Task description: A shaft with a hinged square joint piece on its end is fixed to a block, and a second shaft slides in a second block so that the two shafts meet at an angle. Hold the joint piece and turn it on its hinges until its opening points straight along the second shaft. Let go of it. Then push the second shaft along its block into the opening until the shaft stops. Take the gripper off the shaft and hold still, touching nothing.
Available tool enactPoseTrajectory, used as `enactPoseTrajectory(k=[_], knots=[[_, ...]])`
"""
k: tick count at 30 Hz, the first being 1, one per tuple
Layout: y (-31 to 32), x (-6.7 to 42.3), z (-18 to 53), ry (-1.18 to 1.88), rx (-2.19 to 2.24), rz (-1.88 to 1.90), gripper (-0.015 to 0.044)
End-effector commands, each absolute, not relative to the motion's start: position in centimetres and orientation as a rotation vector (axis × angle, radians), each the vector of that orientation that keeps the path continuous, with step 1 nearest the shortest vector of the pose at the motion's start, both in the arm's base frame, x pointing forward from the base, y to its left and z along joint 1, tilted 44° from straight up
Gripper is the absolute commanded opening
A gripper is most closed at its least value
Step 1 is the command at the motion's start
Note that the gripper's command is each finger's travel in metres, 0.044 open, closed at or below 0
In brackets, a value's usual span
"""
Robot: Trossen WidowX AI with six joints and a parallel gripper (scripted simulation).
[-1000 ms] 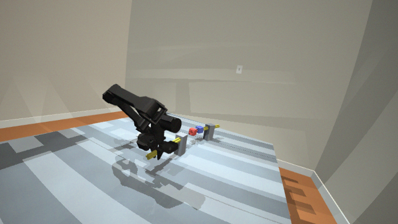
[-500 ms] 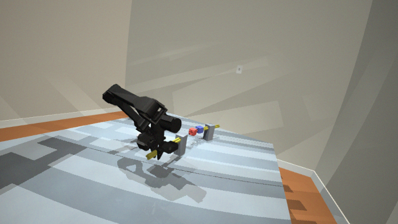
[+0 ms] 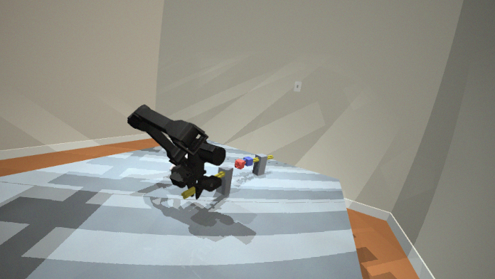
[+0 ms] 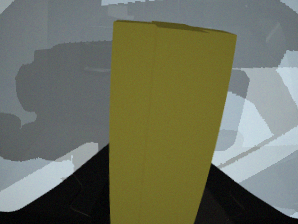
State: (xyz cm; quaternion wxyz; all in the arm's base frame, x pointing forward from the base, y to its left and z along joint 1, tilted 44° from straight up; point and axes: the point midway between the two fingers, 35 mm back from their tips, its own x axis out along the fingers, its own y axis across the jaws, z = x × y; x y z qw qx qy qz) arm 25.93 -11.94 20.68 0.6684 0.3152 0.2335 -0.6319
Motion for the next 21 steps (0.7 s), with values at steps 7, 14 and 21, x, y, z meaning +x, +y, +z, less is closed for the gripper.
enactPoseTrajectory(k=[7,14,21], knots=[[-11.94,25.93,20.68,0.527,0.711,-1.425,0.0067],[-11.94,25.93,20.68,0.527,0.711,-1.425,0.0067],[-11.94,25.93,20.68,0.527,0.711,-1.425,0.0067]])
